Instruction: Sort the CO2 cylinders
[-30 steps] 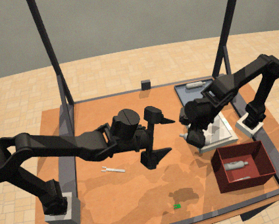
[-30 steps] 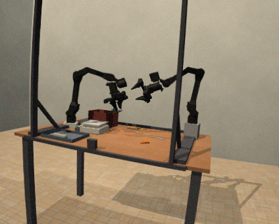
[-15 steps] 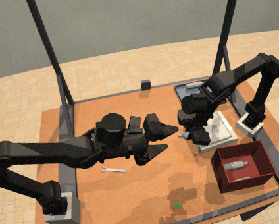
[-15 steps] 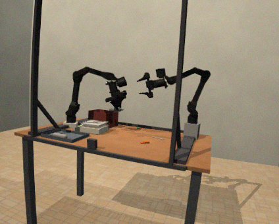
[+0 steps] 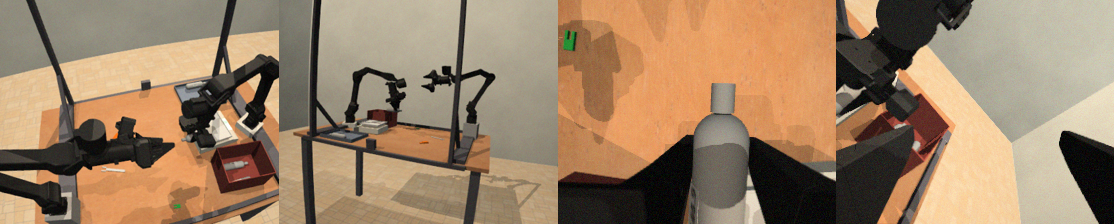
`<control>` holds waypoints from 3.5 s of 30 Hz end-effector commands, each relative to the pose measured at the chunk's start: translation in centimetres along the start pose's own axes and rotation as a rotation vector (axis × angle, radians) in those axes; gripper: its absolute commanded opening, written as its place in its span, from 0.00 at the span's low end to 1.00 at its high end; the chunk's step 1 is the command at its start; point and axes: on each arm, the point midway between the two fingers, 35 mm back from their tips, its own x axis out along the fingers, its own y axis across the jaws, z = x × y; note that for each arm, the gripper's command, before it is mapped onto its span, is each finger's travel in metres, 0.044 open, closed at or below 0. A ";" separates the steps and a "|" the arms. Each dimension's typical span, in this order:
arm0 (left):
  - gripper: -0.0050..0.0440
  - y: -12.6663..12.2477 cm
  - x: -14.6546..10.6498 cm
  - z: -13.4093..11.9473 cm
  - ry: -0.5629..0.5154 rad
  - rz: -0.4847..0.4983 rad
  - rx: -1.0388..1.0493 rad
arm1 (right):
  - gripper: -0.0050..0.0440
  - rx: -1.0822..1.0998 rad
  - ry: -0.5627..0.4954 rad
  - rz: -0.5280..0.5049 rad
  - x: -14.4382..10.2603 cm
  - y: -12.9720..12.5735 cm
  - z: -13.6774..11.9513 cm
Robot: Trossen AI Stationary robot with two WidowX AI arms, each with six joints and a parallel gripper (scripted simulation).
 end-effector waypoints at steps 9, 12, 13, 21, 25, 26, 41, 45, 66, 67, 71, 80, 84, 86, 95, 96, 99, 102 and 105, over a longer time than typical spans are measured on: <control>0.00 1.0 0.4 -0.7 0.024 -0.005 -0.025 | 1.00 0.547 -0.072 -0.125 -3.7 -3.9 0.2; 0.00 1.0 0.4 -0.7 0.022 -0.004 -0.025 | 1.00 0.670 -0.089 -0.144 -4.4 -4.5 0.0; 0.00 1.0 0.4 -0.7 0.022 -0.004 -0.024 | 1.00 0.703 -0.096 -0.150 -4.6 -4.7 0.0; 0.00 1.0 0.0 -0.3 0.007 0.000 -0.023 | 1.00 0.833 -0.126 -0.172 -5.5 -5.5 0.0; 0.00 1.0 -0.2 -0.3 0.003 0.002 -0.025 | 1.00 0.841 -0.131 -0.175 -5.6 -5.6 0.1; 0.00 1.0 -0.2 -0.3 0.003 0.002 -0.025 | 1.00 0.841 -0.132 -0.176 -5.6 -5.7 0.1; 0.00 -0.8 -0.8 -2.0 0.002 0.004 -0.027 | 1.00 0.690 -0.020 -0.010 -4.7 -6.2 0.5; 0.00 -2.3 -0.8 -3.7 0.003 0.003 -0.027 | 1.00 0.625 -0.003 0.063 -4.7 -6.7 0.9; 0.00 -8.7 -0.9 -10.7 0.009 -0.004 -0.029 | 1.00 0.569 0.151 0.427 -7.2 -4.9 0.3; 0.00 -8.9 -0.9 -11.0 0.010 -0.004 -0.029 | 1.00 0.576 0.161 0.444 -7.5 -4.7 0.2; 0.00 -9.2 -1.0 -11.4 0.011 -0.004 -0.030 | 1.00 0.610 0.211 0.500 -8.3 -3.6 -0.3; 0.00 -9.5 -0.1 -11.7 0.021 -0.005 -0.030 | 1.00 0.647 0.287 0.547 -6.5 -0.9 -1.2; 0.00 -9.5 0.6 -11.9 0.021 -0.005 -0.032 | 1.00 0.647 0.306 0.535 -3.2 1.4 -0.8; 0.00 -9.5 0.6 -11.9 0.021 -0.005 -0.032 | 1.00 0.647 0.306 0.535 -3.2 1.4 -0.8; 0.00 -9.5 1.2 -12.0 0.017 -0.005 -0.031 | 1.00 0.677 0.365 0.512 2.2 10.0 1.3; 0.00 -9.5 1.0 -11.8 0.012 -0.006 -0.032 | 1.00 0.681 0.361 0.506 2.5 10.5 1.6; 0.00 -9.5 1.0 -11.8 0.011 -0.006 -0.032 | 1.00 0.694 0.340 0.487 3.3 12.2 2.7; 0.00 -9.5 1.0 -11.8 0.011 -0.006 -0.032 | 1.00 0.704 0.306 0.469 3.8 12.5 3.5; 0.00 -9.5 1.0 -11.8 0.012 -0.006 -0.031 | 1.00 0.712 0.282 0.458 4.1 12.7 4.1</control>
